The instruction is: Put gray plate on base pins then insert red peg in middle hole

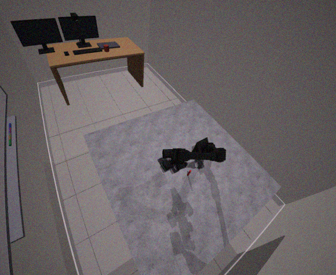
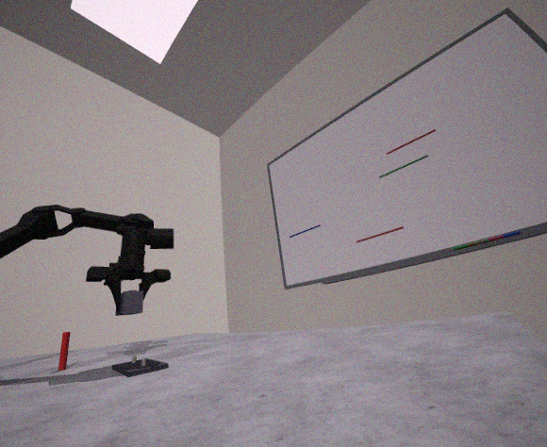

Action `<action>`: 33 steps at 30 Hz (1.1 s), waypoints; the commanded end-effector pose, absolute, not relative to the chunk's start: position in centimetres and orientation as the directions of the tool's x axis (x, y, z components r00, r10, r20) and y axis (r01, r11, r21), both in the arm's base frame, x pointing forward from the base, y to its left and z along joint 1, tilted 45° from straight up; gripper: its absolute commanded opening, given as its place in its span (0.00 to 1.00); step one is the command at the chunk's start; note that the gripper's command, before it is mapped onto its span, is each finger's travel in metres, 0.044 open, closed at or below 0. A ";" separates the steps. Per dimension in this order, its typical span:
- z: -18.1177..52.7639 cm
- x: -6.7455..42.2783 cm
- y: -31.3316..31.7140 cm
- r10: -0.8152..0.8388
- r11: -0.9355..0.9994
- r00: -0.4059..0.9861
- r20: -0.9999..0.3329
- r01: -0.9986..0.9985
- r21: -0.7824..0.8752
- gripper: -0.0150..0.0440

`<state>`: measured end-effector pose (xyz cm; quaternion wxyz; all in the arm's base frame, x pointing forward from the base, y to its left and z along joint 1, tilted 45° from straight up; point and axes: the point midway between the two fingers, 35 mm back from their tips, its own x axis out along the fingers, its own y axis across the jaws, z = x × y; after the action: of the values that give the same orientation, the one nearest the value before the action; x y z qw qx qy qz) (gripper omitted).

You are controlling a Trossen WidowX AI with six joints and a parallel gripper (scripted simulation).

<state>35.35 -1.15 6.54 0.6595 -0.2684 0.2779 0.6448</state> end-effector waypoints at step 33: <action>-4.1 35.6 -4.1 0.698 -0.017 0.012 -0.716 -0.999 -0.032 0.25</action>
<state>35.72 -3.94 -3.61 0.6522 -0.2853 0.2622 0.6515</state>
